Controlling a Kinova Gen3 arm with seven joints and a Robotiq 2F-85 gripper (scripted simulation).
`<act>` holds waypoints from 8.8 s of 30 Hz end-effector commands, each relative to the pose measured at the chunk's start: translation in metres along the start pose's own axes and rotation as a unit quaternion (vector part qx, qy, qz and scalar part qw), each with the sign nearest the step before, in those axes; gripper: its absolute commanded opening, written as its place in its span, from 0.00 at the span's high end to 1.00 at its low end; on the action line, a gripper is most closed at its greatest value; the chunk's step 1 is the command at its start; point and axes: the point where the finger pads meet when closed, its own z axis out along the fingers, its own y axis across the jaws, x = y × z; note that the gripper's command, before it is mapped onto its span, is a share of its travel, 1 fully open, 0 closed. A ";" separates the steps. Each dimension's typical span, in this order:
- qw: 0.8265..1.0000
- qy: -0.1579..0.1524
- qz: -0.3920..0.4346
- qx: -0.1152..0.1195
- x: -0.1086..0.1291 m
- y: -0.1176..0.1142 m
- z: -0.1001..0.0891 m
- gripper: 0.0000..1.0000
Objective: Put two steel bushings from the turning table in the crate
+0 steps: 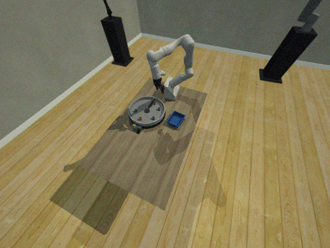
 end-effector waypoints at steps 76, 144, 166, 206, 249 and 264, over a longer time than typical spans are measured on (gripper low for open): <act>0.995 -0.029 -0.012 0.095 -0.014 -0.190 0.087 0.00; 0.995 -0.029 -0.013 0.095 -0.014 -0.190 0.087 0.00; 0.995 -0.029 -0.013 0.095 -0.014 -0.190 0.087 0.00; 0.995 -0.029 -0.013 0.095 -0.014 -0.190 0.087 0.00; 0.995 -0.029 -0.013 0.095 -0.014 -0.190 0.087 0.00; 0.995 -0.029 -0.013 0.095 -0.014 -0.190 0.087 0.00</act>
